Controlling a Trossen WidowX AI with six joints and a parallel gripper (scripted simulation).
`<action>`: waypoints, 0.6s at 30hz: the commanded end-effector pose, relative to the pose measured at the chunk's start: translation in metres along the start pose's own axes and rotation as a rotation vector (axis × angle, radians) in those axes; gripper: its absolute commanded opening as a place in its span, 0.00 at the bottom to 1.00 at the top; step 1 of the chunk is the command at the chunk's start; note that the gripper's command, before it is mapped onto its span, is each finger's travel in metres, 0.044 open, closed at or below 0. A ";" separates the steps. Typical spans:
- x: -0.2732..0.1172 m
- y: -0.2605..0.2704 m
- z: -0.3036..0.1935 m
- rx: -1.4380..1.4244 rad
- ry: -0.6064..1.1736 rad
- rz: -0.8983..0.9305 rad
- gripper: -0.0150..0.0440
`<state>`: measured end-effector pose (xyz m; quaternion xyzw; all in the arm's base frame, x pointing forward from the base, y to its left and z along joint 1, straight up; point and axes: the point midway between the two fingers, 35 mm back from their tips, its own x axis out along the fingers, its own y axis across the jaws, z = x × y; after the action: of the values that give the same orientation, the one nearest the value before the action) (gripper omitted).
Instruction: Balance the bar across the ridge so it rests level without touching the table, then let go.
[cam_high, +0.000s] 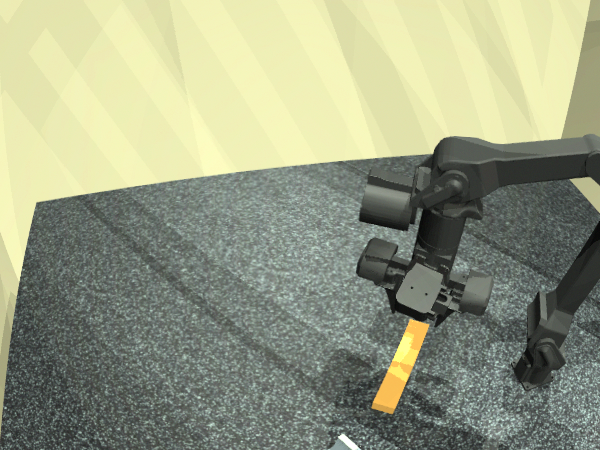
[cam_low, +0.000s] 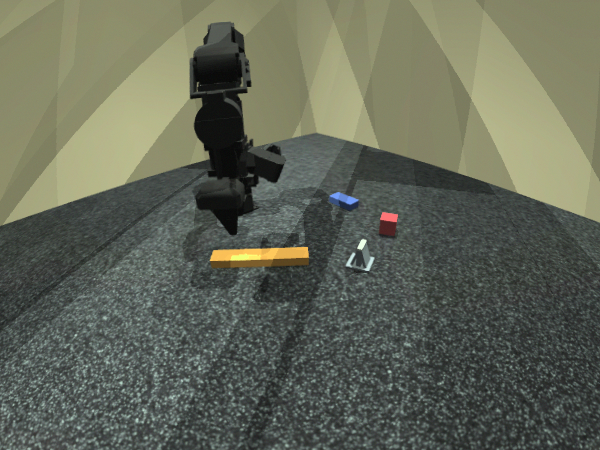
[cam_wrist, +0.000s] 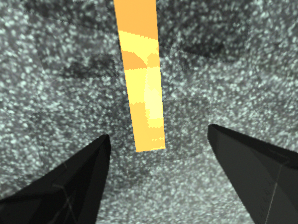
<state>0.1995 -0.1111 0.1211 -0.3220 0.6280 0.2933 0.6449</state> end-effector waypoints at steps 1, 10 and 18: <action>0.005 0.004 0.003 -0.016 0.000 0.028 0.79; 0.046 0.004 0.003 -0.016 0.000 0.028 0.79; 0.052 0.005 0.003 -0.016 0.000 0.028 0.79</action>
<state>0.2004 -0.1085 0.0731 -0.3208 0.6294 0.3023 0.6400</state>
